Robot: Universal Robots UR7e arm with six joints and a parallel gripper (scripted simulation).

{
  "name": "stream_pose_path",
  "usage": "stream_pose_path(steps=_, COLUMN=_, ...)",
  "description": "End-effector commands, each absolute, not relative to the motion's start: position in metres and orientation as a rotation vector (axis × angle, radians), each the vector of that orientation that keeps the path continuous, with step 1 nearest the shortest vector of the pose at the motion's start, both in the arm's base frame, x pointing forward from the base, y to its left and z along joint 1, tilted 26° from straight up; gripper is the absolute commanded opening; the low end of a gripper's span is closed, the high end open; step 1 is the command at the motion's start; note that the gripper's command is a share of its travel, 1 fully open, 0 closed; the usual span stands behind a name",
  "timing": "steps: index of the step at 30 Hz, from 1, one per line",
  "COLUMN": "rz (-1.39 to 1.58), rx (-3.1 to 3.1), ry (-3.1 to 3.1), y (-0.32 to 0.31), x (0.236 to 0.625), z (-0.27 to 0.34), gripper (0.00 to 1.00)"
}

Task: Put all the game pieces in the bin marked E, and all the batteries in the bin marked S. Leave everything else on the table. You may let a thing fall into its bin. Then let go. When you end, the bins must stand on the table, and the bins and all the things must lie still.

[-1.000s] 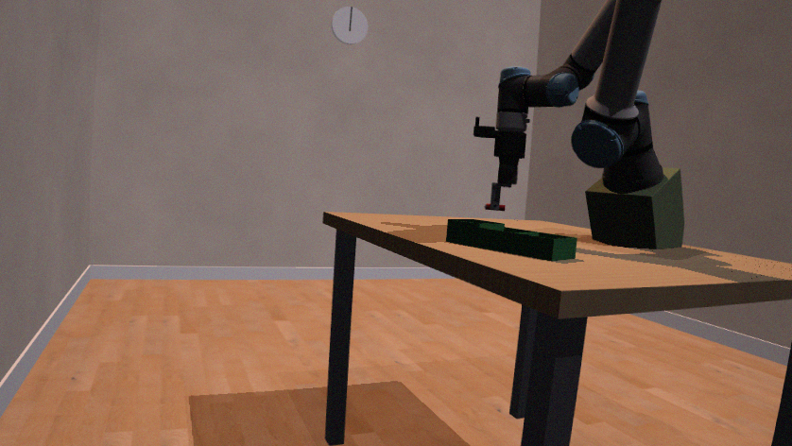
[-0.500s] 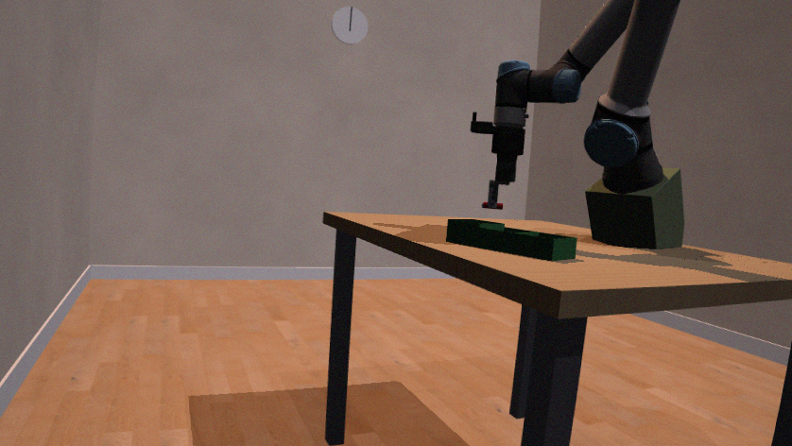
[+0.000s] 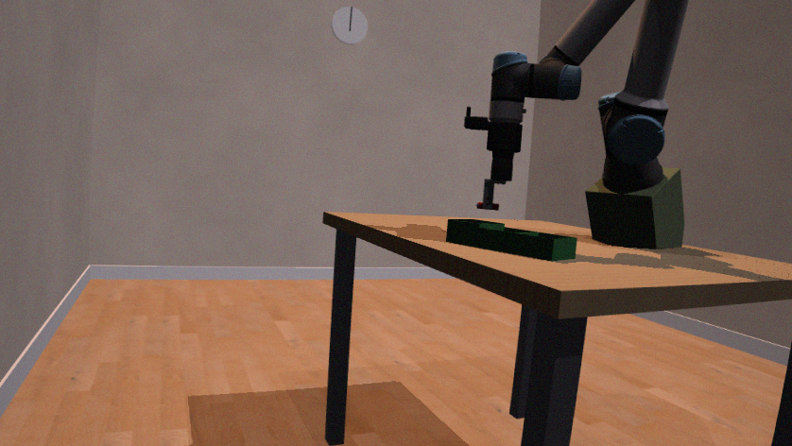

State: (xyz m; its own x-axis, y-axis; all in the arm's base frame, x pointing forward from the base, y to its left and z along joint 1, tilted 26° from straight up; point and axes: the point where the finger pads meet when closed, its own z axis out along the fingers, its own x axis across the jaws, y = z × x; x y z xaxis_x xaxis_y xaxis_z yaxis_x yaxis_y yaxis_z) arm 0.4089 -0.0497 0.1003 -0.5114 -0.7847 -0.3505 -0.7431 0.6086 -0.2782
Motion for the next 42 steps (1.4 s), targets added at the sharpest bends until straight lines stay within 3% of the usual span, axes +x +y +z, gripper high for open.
stream_pose_path(steps=1, rz=-0.134, rx=-1.212, ry=2.406, y=-0.04, x=0.42, z=0.105, gripper=0.31)
stream_pose_path(steps=17, rz=0.041, rx=-0.57, ry=2.613, y=0.018, x=0.47, z=0.136, gripper=0.31)
stream_pose_path(steps=42, rz=0.063, rx=-0.402, ry=2.657, y=0.017, x=0.469, z=0.135, gripper=0.31)
